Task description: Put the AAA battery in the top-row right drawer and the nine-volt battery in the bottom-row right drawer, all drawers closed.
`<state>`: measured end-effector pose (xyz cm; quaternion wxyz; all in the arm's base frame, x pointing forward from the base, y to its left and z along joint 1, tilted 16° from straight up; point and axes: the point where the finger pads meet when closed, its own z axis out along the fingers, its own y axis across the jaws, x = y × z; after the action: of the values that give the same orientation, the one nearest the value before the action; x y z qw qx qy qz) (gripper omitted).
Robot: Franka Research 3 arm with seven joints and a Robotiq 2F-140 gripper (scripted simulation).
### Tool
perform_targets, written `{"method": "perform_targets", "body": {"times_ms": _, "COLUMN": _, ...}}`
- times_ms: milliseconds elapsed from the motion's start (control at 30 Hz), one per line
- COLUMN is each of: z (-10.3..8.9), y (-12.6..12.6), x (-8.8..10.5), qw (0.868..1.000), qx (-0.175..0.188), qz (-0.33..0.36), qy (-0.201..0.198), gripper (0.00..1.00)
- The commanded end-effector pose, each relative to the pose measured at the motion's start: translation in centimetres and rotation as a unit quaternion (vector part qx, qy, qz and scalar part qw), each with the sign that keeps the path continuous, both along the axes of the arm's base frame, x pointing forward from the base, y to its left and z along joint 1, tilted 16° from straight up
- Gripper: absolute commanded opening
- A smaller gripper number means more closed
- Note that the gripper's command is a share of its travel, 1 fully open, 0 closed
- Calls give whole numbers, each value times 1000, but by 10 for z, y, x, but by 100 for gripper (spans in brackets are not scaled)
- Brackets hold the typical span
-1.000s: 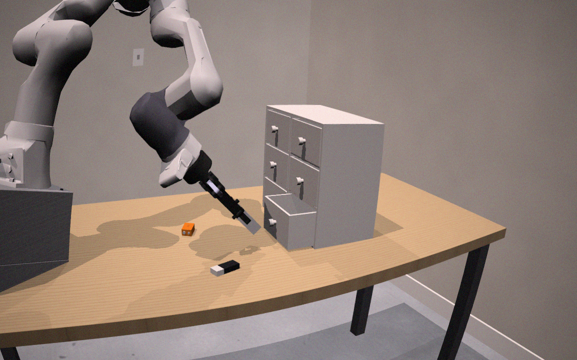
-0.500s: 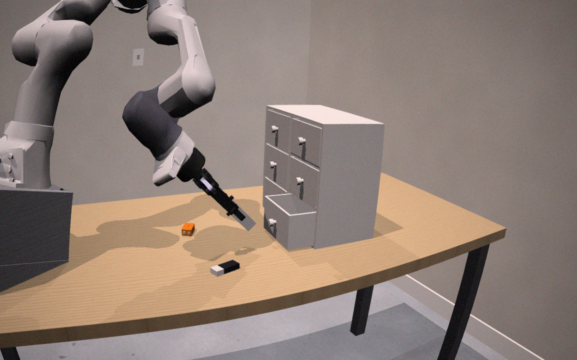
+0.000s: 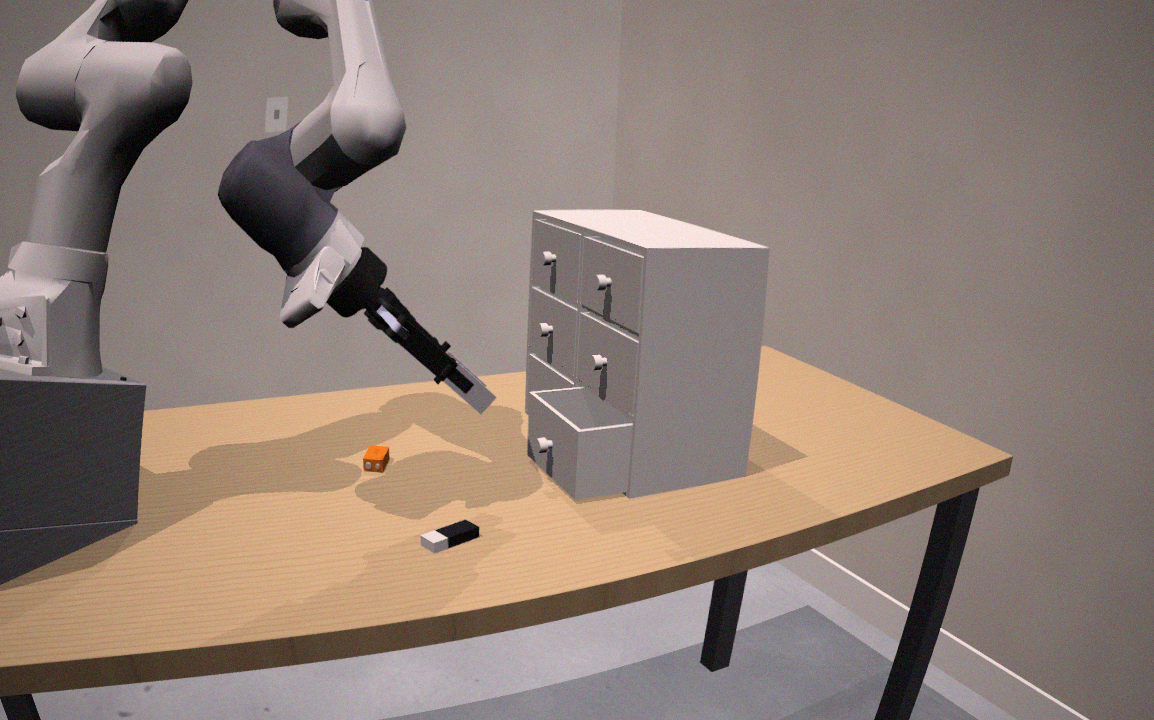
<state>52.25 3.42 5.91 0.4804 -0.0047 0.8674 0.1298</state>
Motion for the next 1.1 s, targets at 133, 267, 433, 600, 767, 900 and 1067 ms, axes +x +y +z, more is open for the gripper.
{"method": "perform_targets", "body": {"times_ms": 133, "z": 12, "y": -8, "x": -22, "qw": 999, "qx": -31, "qz": 16, "qy": 4, "gripper": 20}}
{"method": "perform_targets", "body": {"times_ms": 267, "z": 15, "y": -9, "x": -24, "qw": 999, "qx": -31, "qz": 17, "qy": 4, "gripper": 20}}
{"method": "perform_targets", "body": {"times_ms": 433, "z": 18, "y": -10, "x": -25, "qw": 999, "qx": -31, "qz": 16, "qy": 3, "gripper": 20}}
{"method": "perform_targets", "body": {"times_ms": 600, "z": 18, "y": -10, "x": -27, "qw": 999, "qx": -31, "qz": 16, "qy": 4, "gripper": 20}}
{"method": "perform_targets", "body": {"times_ms": 767, "z": 18, "y": -10, "x": -27, "qw": 999, "qx": -31, "qz": 17, "qy": 5, "gripper": 20}}
{"method": "perform_targets", "body": {"times_ms": 900, "z": 18, "y": -10, "x": -27, "qw": 999, "qx": -31, "qz": 17, "qy": 5, "gripper": 20}}
{"method": "perform_targets", "body": {"times_ms": 1067, "z": 18, "y": -10, "x": -27, "qw": 999, "qx": -31, "qz": 17, "qy": 5, "gripper": 20}}
